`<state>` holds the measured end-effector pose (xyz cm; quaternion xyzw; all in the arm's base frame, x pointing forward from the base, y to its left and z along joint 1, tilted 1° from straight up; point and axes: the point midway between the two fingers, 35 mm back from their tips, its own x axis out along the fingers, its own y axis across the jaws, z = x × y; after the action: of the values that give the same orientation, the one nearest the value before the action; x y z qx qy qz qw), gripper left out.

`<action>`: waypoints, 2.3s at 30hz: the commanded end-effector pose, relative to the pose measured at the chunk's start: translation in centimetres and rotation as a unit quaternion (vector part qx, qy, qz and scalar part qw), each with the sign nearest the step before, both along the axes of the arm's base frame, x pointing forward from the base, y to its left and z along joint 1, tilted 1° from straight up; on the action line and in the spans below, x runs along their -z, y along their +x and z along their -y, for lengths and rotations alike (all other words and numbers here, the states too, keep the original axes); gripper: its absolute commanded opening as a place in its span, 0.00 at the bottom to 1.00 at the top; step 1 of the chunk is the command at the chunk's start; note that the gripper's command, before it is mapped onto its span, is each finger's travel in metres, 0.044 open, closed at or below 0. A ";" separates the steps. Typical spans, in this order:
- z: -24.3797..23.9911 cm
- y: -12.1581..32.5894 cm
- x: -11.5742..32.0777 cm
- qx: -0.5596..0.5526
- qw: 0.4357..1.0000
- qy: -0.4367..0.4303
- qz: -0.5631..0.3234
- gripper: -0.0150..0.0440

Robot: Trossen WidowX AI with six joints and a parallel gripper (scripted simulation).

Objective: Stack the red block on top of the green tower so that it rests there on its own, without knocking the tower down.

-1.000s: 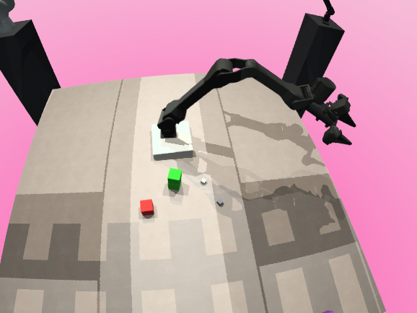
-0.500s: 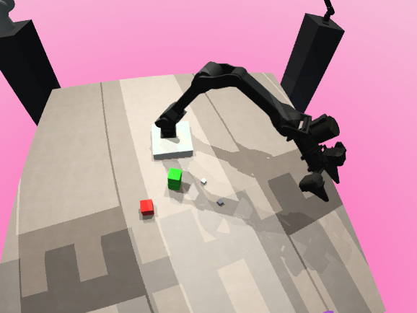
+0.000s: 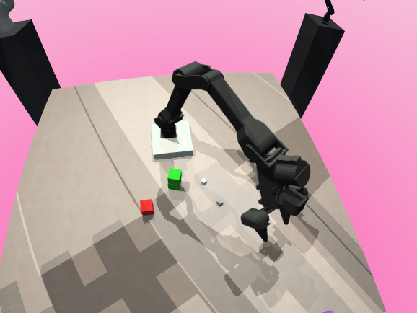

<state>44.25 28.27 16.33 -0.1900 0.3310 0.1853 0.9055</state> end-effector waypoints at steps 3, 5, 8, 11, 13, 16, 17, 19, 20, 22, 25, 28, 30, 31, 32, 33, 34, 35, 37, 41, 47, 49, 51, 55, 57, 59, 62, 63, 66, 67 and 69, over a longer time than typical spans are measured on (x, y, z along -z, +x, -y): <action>6.7 0.0 1.1 0.029 0.997 -0.047 -0.048 1.00; 9.2 0.0 1.5 0.044 0.995 -0.056 -0.070 1.00; 12.9 -0.4 2.1 0.066 0.990 -0.067 -0.104 1.00; 16.3 -0.8 2.7 0.086 0.984 -0.075 -0.137 1.00; 18.5 -1.3 3.0 0.100 0.979 -0.078 -0.160 1.00; 21.6 -2.2 3.3 0.119 0.971 -0.080 -0.193 1.00; 22.7 -2.6 3.5 0.126 0.967 -0.080 -0.205 1.00; 24.6 -3.4 3.7 0.139 0.961 -0.079 -0.227 1.00; 25.6 -3.9 3.7 0.145 0.957 -0.078 -0.238 1.00; 27.4 -4.9 3.9 0.157 0.950 -0.074 -0.261 1.00; 29.9 -6.6 4.0 0.176 0.937 -0.066 -0.294 1.00; 32.2 -8.4 4.1 0.193 0.924 -0.055 -0.327 1.00; 33.6 -9.9 4.1 0.204 0.914 -0.046 -0.348 1.00; 34.2 -10.6 4.1 0.210 0.909 -0.041 -0.359 1.00; 34.8 -11.4 4.1 0.215 0.904 -0.035 -0.369 1.00; 35.3 -12.0 4.1 0.219 0.899 -0.031 -0.377 1.00; 35.5 -12.4 4.1 0.222 0.897 -0.028 -0.382 1.00; 35.6 -12.5 4.1 0.223 0.896 -0.026 -0.384 1.00; 35.6 -12.5 4.1 0.223 0.896 -0.026 -0.384 1.00; 35.6 -12.6 4.6 0.223 0.896 -0.027 -0.384 1.00; 35.8 -12.5 7.9 0.223 0.896 -0.027 -0.384 1.00; 35.9 -12.6 9.1 0.223 0.896 -0.027 -0.384 1.00; 35.7 -12.7 9.5 0.223 0.896 -0.027 -0.384 1.00; 35.7 -12.7 9.6 0.223 0.896 -0.027 -0.384 1.00; 35.7 -12.7 9.8 0.223 0.896 -0.027 -0.384 1.00; 35.7 -12.6 10.1 0.223 0.896 -0.027 -0.384 1.00; 35.8 -12.6 10.6 0.223 0.896 -0.027 -0.384 1.00; 35.8 -12.6 10.7 0.223 0.896 -0.027 -0.384 1.00; 35.8 -12.5 11.2 0.223 0.896 -0.027 -0.384 1.00; 35.8 -12.5 11.4 0.223 0.896 -0.027 -0.384 1.00; 35.8 -12.5 11.7 0.223 0.896 -0.027 -0.384 1.00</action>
<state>31.81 -7.61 5.23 -0.0507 0.6901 0.0249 0.7215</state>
